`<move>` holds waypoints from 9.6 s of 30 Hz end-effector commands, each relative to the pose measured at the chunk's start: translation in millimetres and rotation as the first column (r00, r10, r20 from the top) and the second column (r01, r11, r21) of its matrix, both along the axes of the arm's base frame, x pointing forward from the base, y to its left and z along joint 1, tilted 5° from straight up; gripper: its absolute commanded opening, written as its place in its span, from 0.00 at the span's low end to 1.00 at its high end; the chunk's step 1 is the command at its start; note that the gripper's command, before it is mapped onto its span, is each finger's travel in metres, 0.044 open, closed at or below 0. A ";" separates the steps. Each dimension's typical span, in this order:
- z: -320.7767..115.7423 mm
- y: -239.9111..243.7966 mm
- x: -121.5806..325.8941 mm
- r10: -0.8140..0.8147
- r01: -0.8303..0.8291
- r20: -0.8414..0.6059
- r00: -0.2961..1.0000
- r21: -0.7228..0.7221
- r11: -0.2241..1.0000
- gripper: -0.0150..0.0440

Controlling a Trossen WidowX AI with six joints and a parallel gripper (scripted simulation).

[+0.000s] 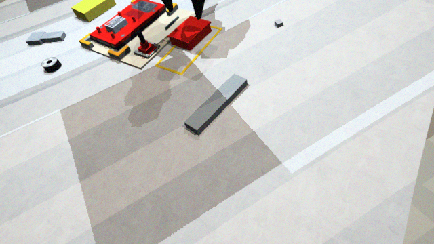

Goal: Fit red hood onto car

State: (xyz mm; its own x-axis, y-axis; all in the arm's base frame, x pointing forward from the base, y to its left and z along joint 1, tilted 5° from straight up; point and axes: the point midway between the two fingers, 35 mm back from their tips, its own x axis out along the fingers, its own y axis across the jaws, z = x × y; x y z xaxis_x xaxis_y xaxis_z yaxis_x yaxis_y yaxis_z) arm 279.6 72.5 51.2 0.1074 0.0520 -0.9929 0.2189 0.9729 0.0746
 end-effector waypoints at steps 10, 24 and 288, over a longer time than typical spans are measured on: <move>-11.0 -0.2 -0.1 -0.006 0.006 -0.006 1.000 -0.006 1.000 1.00; -21.0 0.6 0.8 -0.006 0.006 -0.006 1.000 -0.006 1.000 1.00; -26.2 -211.2 33.2 0.024 -0.024 -0.001 1.000 -0.024 0.999 0.25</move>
